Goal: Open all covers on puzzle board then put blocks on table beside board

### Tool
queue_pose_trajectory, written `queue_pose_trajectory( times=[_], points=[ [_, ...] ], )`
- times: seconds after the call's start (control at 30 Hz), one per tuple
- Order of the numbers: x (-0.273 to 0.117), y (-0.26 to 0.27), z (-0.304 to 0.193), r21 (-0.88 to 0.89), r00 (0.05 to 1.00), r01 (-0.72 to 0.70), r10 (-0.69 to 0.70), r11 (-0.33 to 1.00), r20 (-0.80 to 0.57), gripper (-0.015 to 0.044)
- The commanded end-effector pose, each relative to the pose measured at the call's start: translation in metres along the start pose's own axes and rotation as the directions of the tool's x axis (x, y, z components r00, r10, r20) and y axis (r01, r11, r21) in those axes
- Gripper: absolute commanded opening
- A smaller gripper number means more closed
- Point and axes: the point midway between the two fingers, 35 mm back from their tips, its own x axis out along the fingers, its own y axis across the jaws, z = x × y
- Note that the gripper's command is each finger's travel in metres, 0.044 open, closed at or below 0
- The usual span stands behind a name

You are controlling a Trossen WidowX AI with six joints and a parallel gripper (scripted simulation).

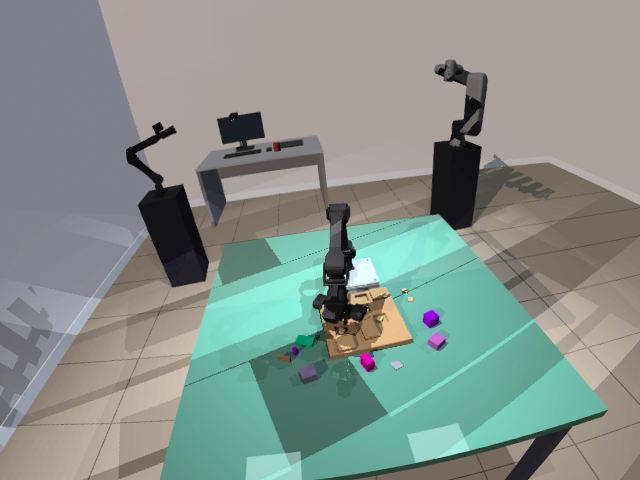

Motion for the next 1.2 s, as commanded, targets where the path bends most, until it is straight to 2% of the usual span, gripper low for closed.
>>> queue_pose_trajectory(
  times=[0.0, 1.17],
  points=[
    [0.009, 0.000, 0.000, 0.001, 1.000, 0.003, -0.003, 1.000, 0.000, 0.0144],
    [0.019, -0.001, 0.000, 0.001, 1.000, 0.003, -0.003, 1.000, 0.000, 0.0144]
  ],
)
